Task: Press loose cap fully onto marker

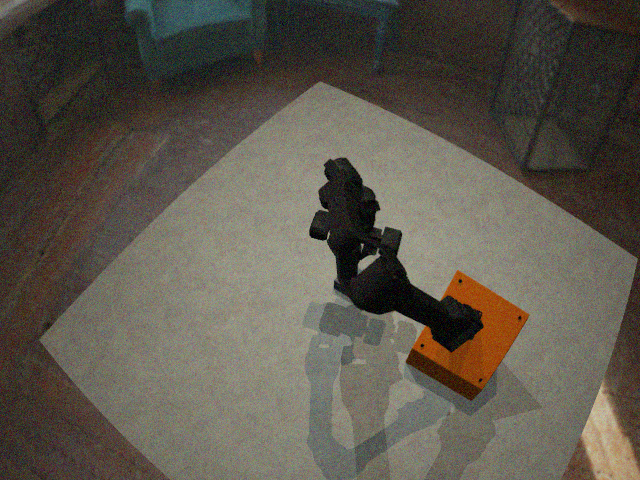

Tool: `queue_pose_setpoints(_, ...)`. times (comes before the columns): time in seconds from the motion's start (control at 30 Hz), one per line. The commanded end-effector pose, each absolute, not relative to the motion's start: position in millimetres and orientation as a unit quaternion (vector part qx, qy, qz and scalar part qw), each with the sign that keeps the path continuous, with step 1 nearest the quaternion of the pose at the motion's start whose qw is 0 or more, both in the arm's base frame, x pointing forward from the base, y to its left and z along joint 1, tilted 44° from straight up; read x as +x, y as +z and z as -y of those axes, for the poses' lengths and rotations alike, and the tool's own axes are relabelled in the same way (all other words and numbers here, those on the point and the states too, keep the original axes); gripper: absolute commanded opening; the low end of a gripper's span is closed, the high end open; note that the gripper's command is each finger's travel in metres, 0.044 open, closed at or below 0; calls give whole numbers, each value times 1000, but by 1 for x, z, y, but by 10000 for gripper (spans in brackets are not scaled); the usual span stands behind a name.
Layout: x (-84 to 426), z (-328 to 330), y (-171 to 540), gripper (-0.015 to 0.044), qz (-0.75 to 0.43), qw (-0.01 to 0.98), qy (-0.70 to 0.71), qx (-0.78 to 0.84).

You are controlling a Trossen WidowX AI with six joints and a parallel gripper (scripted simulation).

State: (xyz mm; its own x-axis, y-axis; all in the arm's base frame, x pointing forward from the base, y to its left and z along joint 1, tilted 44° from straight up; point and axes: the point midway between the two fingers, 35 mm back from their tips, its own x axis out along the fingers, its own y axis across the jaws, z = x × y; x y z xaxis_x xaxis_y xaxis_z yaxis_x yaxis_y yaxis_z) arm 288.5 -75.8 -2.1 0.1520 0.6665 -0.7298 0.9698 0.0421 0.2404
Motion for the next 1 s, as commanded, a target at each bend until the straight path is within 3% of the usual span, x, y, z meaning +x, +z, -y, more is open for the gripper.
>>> queue_pose_setpoints(0.0,286,81,-3,0,-619,374,-202,661)
queue_pose_setpoints(0.97,293,54,-33,0,-618,374,-202,661)
